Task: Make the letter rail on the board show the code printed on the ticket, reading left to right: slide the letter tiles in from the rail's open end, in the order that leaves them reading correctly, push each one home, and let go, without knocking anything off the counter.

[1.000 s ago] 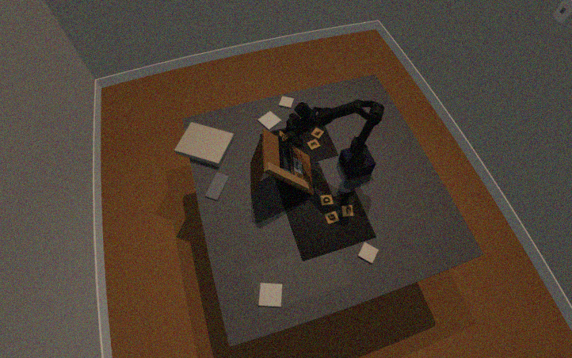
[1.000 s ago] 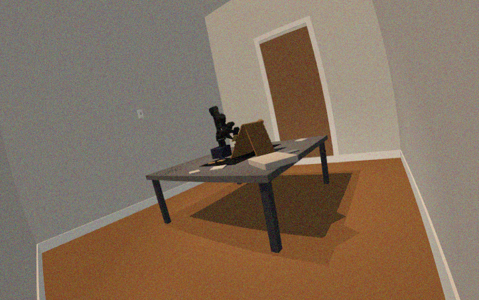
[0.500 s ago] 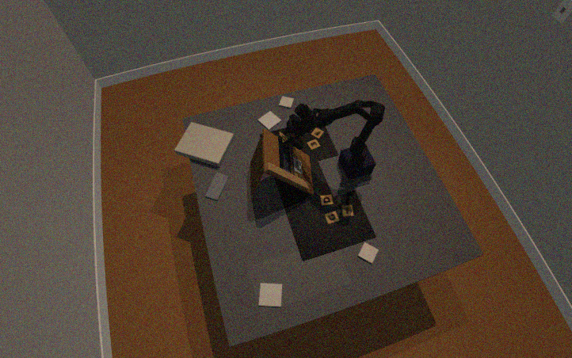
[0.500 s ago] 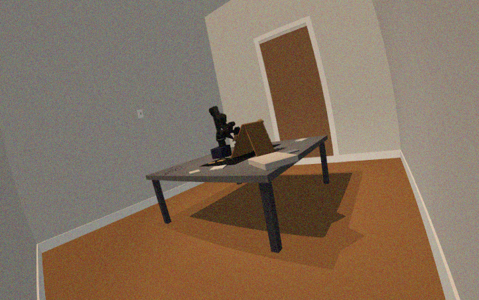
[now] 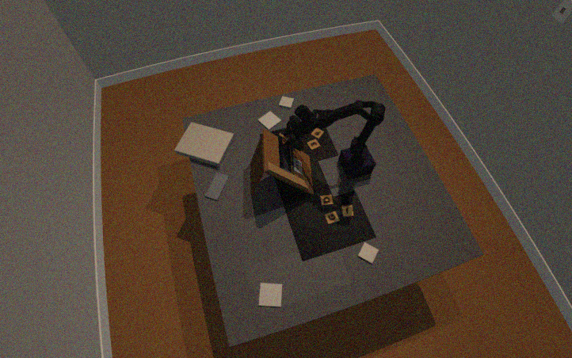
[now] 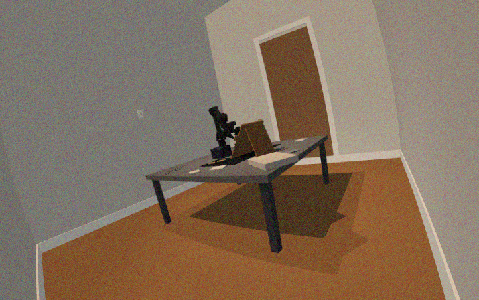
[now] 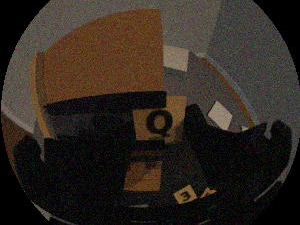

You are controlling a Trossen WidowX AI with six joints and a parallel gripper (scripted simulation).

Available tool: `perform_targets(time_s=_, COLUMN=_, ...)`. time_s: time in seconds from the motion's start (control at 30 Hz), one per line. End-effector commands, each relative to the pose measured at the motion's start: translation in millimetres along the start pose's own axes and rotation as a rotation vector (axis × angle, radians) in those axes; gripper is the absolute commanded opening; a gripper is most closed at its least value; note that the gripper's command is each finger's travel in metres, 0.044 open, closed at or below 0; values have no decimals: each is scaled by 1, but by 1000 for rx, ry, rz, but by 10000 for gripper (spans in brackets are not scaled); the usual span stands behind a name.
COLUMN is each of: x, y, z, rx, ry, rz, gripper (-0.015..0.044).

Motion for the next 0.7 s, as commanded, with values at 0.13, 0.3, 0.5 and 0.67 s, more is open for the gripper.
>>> perform_targets(time_s=0.13, x=-1, y=0, z=4, rx=4, ry=-5, rz=-1, gripper=0)
perform_targets(time_s=0.3, x=-1, y=0, z=7, rx=4, ry=-6, rz=-1, gripper=0)
perform_targets(time_s=0.5, x=-2, y=0, z=10, rx=4, ry=-6, rz=-1, gripper=0)
perform_targets(time_s=0.67, x=-2, y=0, z=12, rx=4, ry=-6, rz=-1, gripper=0)
Point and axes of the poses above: the point midway between the two fingers, 35 mm back from their tips, its own y axis back along the fingers, its own z axis across the jaws, x = y × z, the point moved 8 cm from there along y, back along the fingers, and after that the axes turned 9 degrees about y, right-handed, at the moved point
